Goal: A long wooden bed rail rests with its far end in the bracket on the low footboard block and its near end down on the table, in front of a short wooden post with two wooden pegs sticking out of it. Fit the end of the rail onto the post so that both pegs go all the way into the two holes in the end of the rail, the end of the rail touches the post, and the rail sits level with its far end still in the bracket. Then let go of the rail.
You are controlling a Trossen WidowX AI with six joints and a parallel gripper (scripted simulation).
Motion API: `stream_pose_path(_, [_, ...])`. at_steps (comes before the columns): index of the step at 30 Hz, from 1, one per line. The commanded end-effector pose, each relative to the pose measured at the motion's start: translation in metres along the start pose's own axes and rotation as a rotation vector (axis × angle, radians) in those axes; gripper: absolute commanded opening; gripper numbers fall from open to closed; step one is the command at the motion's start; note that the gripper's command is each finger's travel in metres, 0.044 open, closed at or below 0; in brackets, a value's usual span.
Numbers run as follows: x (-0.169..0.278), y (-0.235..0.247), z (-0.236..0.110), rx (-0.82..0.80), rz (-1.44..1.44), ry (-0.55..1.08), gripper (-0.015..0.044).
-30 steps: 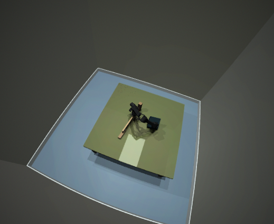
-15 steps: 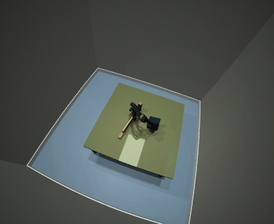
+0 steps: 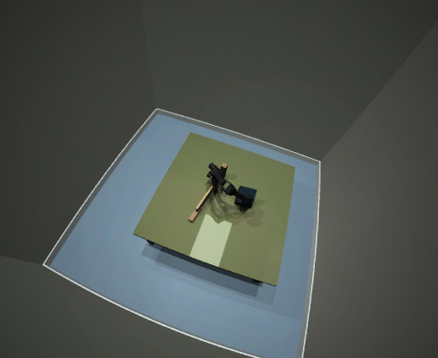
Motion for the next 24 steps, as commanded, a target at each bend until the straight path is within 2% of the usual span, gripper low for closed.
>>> stream_pose_path(1, [0.0040,0.0005,-0.0021,0.006,0.001,-0.001,0.0000])
stream_pose_path(24, [0.0109,0.0006,-0.0006,0.006,0.001,-0.001,0.0000])
Point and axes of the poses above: the point midway between the two fingers, 35 mm back from their tips, its own z axis out along the fingers, its own y axis across the jaws, x = y × z, the point moved 10 cm from there along -z, back along the fingers, and after that the axes turned 5 degrees about -z, right-handed, at the moved point
